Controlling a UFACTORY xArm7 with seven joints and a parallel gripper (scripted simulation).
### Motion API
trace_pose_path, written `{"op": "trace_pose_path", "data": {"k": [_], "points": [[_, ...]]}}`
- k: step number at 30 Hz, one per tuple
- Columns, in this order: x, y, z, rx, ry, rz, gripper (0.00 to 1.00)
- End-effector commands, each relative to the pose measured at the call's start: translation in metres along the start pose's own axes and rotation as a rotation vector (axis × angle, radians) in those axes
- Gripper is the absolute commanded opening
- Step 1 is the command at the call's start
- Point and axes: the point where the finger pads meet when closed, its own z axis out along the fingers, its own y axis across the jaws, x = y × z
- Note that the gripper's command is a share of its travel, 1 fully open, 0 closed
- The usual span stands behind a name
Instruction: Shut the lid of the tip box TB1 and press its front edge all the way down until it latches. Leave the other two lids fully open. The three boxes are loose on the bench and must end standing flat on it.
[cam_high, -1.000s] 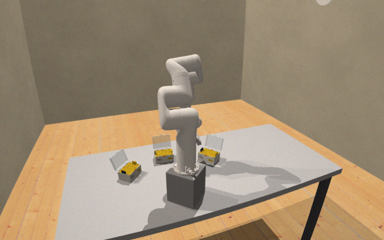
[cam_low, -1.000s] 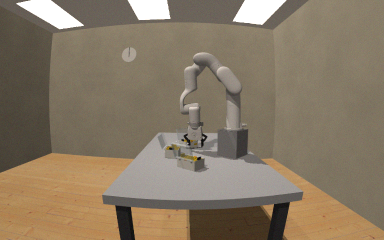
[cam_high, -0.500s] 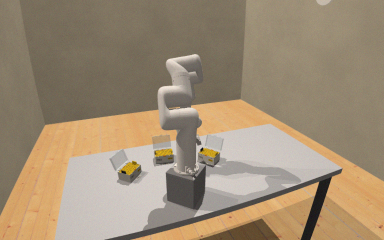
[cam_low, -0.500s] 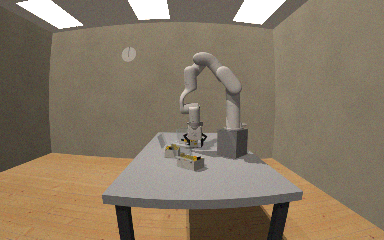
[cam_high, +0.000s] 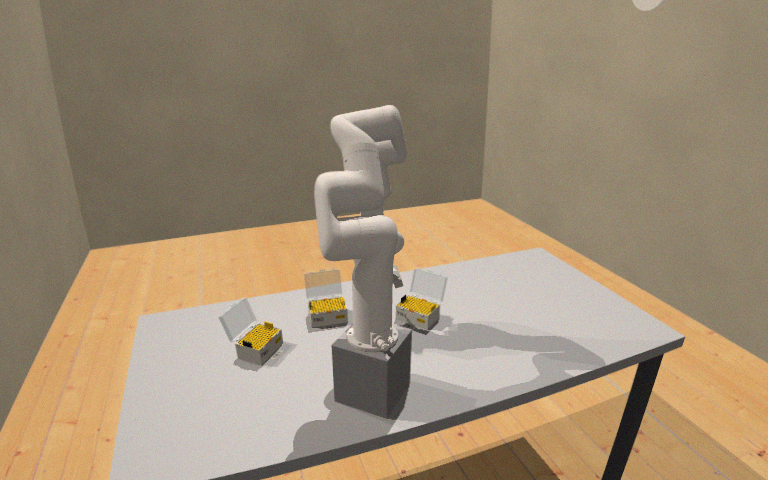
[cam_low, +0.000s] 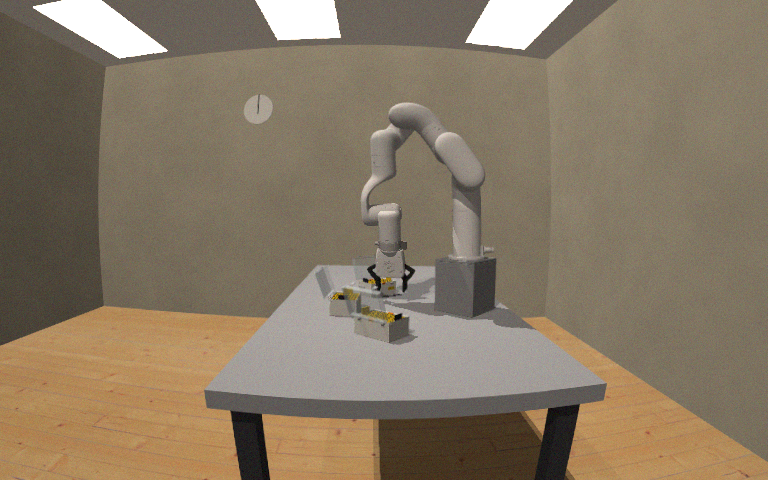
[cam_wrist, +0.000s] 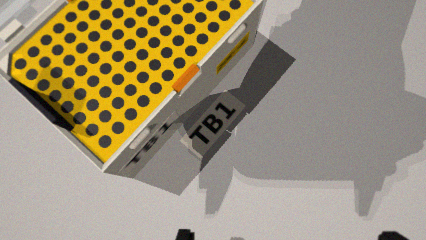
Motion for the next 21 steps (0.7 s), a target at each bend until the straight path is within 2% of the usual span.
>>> {"op": "trace_pose_path", "data": {"k": [1,4,6,21], "points": [[0.006,-0.001,-0.019,-0.002,0.003,0.000,1.00],[0.009,-0.001,-0.034,-0.002,0.002,0.000,1.00],[0.009,-0.001,-0.034,-0.002,0.002,0.000,1.00],[0.029,-0.001,-0.106,-0.002,0.003,0.000,1.00]]}}
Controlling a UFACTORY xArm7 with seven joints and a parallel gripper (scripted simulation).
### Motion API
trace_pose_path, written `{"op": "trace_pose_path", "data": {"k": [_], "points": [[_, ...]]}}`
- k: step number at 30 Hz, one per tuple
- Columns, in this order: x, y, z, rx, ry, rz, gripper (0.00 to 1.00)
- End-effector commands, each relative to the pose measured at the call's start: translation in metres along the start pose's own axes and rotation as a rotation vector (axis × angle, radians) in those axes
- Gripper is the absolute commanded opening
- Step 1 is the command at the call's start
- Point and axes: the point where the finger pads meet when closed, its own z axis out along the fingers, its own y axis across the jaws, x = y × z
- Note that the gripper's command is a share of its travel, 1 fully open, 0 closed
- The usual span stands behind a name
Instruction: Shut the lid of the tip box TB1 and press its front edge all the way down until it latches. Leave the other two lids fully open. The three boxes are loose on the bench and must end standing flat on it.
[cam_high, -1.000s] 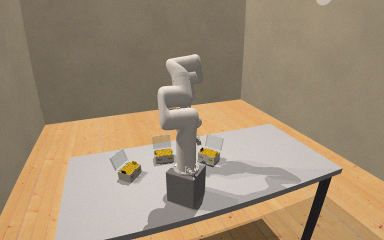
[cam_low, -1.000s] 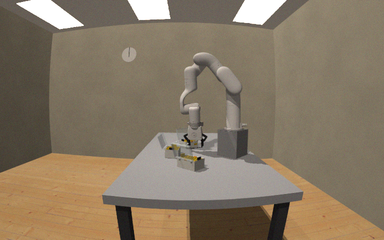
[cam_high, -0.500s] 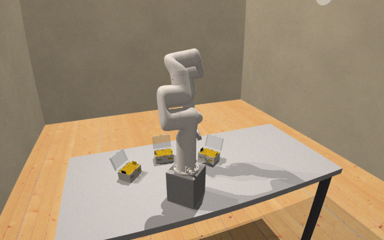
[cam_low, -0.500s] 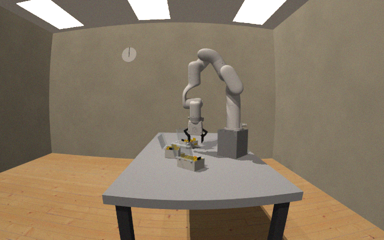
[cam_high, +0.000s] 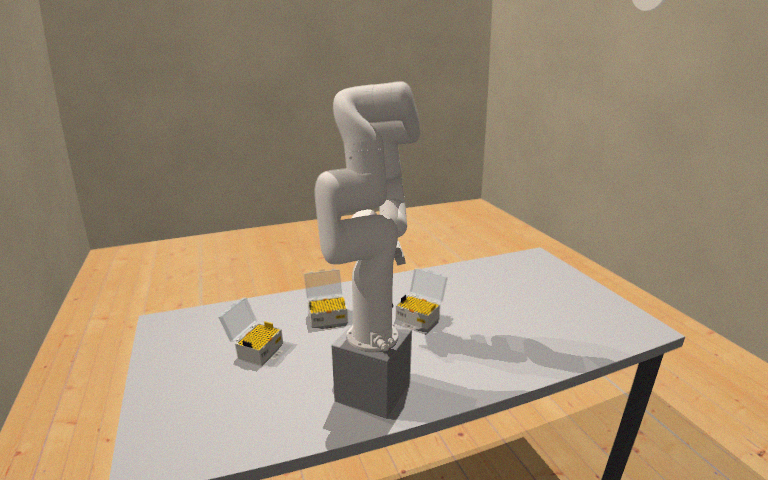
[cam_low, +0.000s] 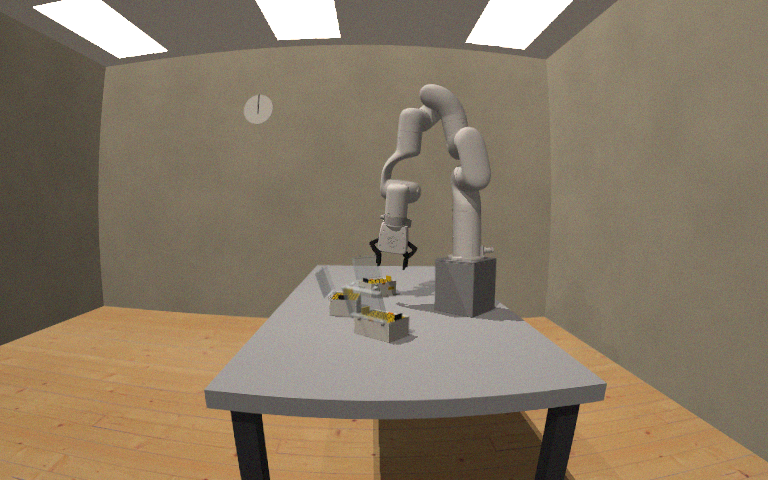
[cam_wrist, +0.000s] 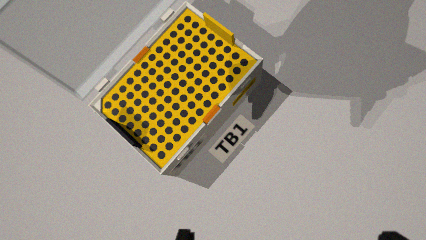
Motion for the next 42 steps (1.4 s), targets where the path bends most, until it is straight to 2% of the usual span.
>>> {"op": "trace_pose_path", "data": {"k": [1,8,23,24,42], "points": [[0.007,-0.003,-0.024,-0.106,0.032,-0.007,1.00],[0.014,-0.006,-0.051,-0.106,0.032,-0.007,1.00],[0.014,-0.006,-0.051,-0.106,0.032,-0.007,1.00],[0.014,-0.006,-0.051,-0.106,0.032,-0.007,0.00],[0.017,-0.010,-0.051,-0.103,0.021,-0.039,0.00]]}}
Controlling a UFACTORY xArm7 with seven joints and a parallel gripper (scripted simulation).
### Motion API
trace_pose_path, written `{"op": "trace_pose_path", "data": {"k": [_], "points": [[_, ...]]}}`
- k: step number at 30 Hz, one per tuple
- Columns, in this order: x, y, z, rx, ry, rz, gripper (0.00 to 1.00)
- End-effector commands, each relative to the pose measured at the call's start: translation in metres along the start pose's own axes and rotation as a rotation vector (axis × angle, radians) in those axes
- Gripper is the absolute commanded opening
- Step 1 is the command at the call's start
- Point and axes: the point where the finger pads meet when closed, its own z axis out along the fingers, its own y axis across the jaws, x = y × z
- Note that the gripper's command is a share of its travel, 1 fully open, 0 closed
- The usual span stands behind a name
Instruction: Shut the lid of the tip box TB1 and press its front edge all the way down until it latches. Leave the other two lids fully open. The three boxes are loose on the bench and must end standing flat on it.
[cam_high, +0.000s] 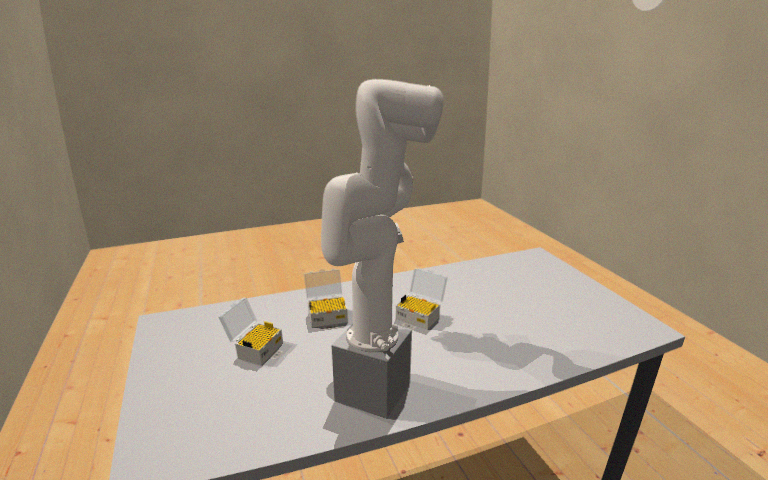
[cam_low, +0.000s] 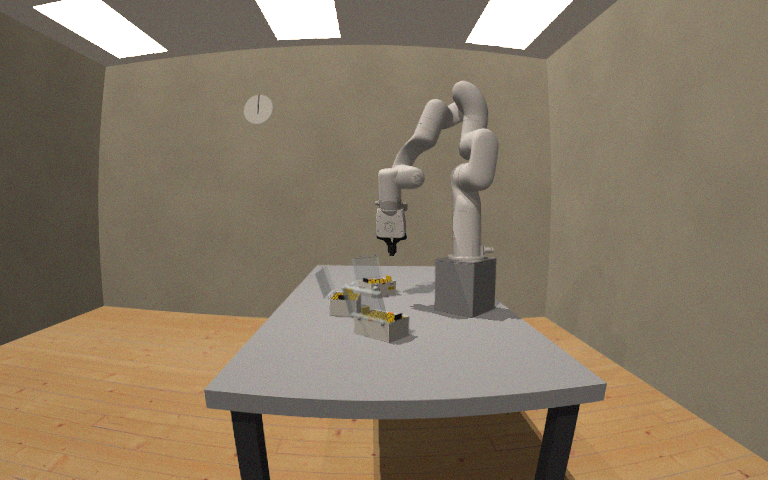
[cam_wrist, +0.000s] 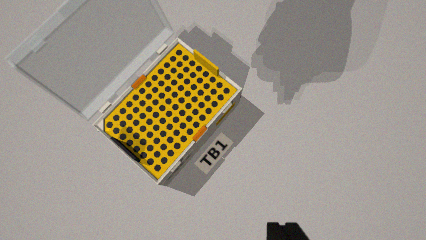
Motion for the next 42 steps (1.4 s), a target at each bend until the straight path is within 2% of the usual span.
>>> {"op": "trace_pose_path", "data": {"k": [1,9,11,26,31,42], "points": [[0.008,-0.008,0.001,0.010,-0.018,-0.062,0.00],[0.037,-0.034,0.006,0.044,-0.089,-0.317,0.00],[0.037,-0.034,0.006,0.044,-0.089,-0.317,0.00],[0.092,-0.085,0.016,0.107,-0.223,-0.794,0.00],[0.103,-0.095,0.018,0.116,-0.243,-0.866,0.00],[0.143,-0.132,0.025,0.117,-0.242,-0.866,0.00]]}}
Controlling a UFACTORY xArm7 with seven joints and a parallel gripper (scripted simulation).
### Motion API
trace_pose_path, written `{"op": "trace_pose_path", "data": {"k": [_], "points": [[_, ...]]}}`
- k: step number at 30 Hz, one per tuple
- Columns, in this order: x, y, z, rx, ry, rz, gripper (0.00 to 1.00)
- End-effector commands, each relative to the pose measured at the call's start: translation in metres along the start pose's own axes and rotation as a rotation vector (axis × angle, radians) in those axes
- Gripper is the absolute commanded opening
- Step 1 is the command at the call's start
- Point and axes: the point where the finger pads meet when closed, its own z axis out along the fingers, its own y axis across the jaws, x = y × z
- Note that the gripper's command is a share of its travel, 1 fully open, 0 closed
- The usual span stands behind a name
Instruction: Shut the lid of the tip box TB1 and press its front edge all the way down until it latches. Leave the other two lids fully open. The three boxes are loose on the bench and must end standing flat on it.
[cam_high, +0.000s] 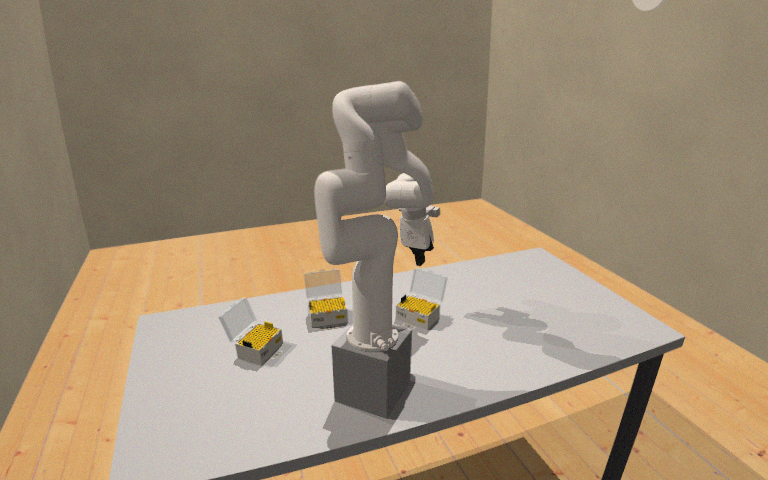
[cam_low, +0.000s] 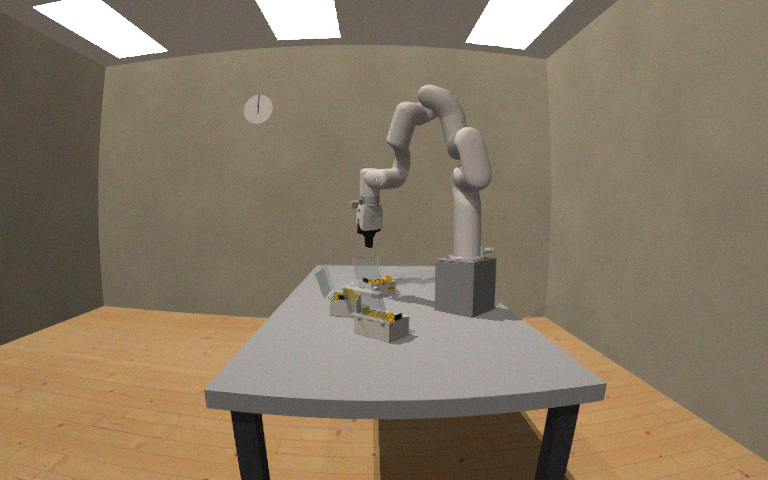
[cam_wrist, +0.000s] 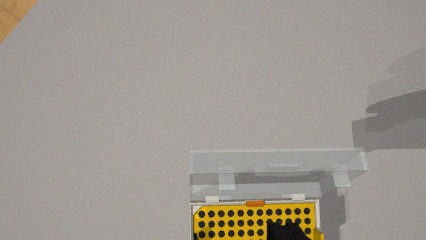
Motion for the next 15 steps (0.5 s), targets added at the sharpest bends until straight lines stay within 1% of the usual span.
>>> {"op": "trace_pose_path", "data": {"k": [1,3,15], "points": [[0.030,0.006,0.004,0.086,-0.125,-0.018,0.00],[0.030,0.006,0.004,0.086,-0.125,-0.018,0.00],[0.090,0.013,0.008,0.085,-0.124,-0.018,0.00]]}}
